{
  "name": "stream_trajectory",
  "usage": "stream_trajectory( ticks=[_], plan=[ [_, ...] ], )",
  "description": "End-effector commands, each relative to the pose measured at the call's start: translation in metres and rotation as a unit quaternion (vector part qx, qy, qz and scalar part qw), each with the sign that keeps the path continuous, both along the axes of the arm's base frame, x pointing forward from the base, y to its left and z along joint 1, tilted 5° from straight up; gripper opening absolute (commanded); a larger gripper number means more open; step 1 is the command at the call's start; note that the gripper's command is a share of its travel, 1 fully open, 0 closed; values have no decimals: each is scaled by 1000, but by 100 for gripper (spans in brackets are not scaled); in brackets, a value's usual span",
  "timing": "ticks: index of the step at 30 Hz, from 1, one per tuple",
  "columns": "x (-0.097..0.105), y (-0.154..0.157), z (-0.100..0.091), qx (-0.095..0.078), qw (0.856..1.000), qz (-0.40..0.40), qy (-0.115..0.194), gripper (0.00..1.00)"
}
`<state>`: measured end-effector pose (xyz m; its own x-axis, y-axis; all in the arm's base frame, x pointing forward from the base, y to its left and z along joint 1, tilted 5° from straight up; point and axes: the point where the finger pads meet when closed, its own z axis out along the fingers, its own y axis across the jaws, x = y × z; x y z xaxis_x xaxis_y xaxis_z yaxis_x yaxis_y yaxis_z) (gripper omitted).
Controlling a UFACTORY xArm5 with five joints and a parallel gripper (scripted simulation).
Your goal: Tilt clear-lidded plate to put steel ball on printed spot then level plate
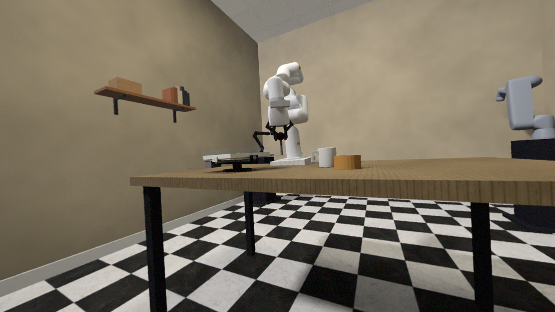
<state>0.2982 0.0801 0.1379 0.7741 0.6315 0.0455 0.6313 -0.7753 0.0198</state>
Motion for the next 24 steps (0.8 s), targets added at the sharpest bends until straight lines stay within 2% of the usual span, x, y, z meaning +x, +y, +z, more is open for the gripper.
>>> stream_trajectory(
  ticks=[1, 24],
  plan=[
    [2, 0, 2, 0, 1000, 0, -3, 0],
    [-1, -1, -1, 0, 1000, 2, -3, 0]
  ],
)
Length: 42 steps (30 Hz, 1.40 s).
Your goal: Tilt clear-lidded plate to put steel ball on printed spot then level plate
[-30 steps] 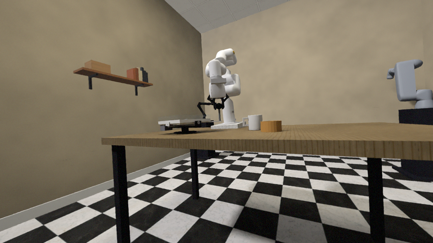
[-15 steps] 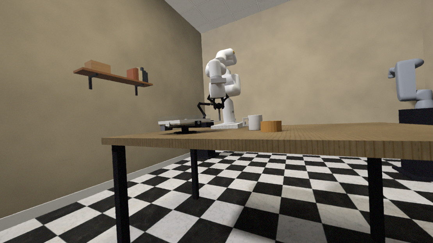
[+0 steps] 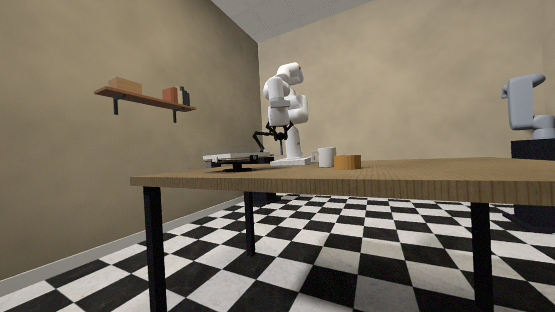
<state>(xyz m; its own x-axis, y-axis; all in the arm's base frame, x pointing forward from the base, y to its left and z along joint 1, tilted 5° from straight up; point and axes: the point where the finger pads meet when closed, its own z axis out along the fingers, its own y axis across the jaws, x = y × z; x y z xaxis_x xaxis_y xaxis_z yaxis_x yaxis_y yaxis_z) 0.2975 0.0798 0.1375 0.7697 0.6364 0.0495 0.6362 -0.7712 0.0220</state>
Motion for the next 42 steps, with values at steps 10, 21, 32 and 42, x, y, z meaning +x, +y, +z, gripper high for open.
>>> stream_trajectory(
  ticks=[10, 21, 32, 42],
  plan=[
    [1, 0, -1, 0, 1000, -5, -1, 0],
    [2, 1, 0, 1, 1000, -12, -1, 0],
    [2, 1, 0, 1, 1000, -15, -1, 0],
    [1, 0, 0, 1, 1000, -13, -1, 0]
  ],
)
